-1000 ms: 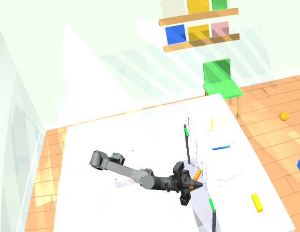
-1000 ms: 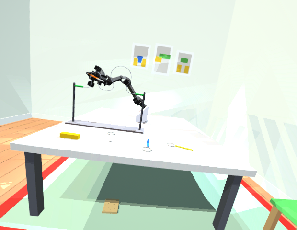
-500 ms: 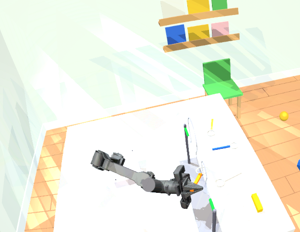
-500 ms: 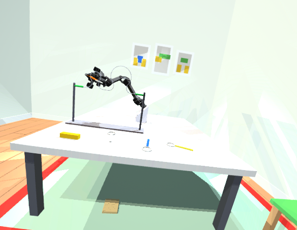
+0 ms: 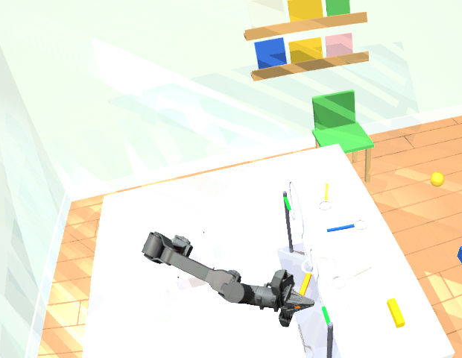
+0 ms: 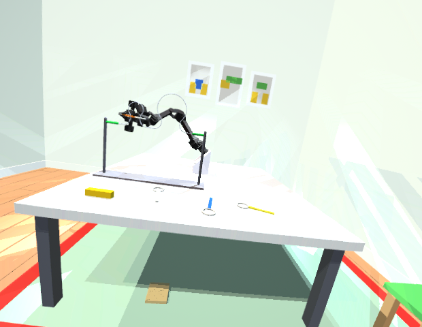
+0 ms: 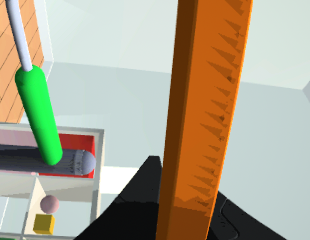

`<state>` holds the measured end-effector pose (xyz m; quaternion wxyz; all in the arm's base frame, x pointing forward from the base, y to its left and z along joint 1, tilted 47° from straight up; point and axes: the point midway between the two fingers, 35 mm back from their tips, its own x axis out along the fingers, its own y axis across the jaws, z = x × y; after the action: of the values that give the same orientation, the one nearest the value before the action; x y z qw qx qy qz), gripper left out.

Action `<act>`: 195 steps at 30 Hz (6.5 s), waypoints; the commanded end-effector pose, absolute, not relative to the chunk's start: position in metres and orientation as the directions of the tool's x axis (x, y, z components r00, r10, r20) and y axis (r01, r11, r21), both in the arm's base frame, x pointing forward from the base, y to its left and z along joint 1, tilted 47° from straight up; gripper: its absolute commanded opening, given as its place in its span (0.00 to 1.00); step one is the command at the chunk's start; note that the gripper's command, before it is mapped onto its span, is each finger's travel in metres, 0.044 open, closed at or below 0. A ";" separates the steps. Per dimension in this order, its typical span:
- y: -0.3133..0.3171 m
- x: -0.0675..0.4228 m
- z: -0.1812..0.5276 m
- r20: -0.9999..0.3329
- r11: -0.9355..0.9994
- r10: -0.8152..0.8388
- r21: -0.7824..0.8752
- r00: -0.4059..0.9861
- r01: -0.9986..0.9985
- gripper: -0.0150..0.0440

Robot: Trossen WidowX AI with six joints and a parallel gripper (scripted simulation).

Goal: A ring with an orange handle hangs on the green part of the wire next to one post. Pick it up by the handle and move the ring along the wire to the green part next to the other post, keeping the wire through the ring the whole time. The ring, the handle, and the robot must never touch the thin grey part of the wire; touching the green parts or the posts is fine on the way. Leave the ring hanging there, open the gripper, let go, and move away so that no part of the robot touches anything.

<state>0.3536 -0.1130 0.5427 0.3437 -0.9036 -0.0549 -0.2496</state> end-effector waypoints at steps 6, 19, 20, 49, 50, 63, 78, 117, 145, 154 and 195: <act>-0.137 0.363 0.517 0.417 -0.607 -0.156 -0.756 0.895 0.246 0.00; -0.161 0.372 0.473 0.287 -0.335 -0.243 -0.921 0.927 0.197 0.00; -0.162 0.373 0.470 0.276 -0.312 -0.248 -0.930 0.929 0.193 0.00; -0.159 0.382 0.360 -0.065 0.360 -0.264 -0.932 0.962 0.036 0.00; -0.157 0.382 0.357 -0.075 0.380 -0.261 -0.925 0.962 0.030 0.00; -0.137 0.380 0.322 -0.178 0.575 -0.213 -0.818 0.961 -0.024 0.00; -0.121 0.378 0.301 -0.218 0.651 -0.185 -0.757 0.958 -0.046 0.00; -0.058 0.369 0.246 -0.341 0.883 -0.051 -0.455 0.939 -0.117 0.00; 0.044 0.347 0.234 -0.414 0.962 0.250 0.207 0.876 -0.177 0.00; 0.076 0.338 0.246 -0.393 0.892 0.349 0.418 0.851 -0.172 0.00; 0.154 0.313 0.349 -0.172 0.328 0.617 0.943 0.767 -0.052 0.00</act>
<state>0.3143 0.1517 0.3426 -0.7809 -0.5262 -0.2598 -0.2140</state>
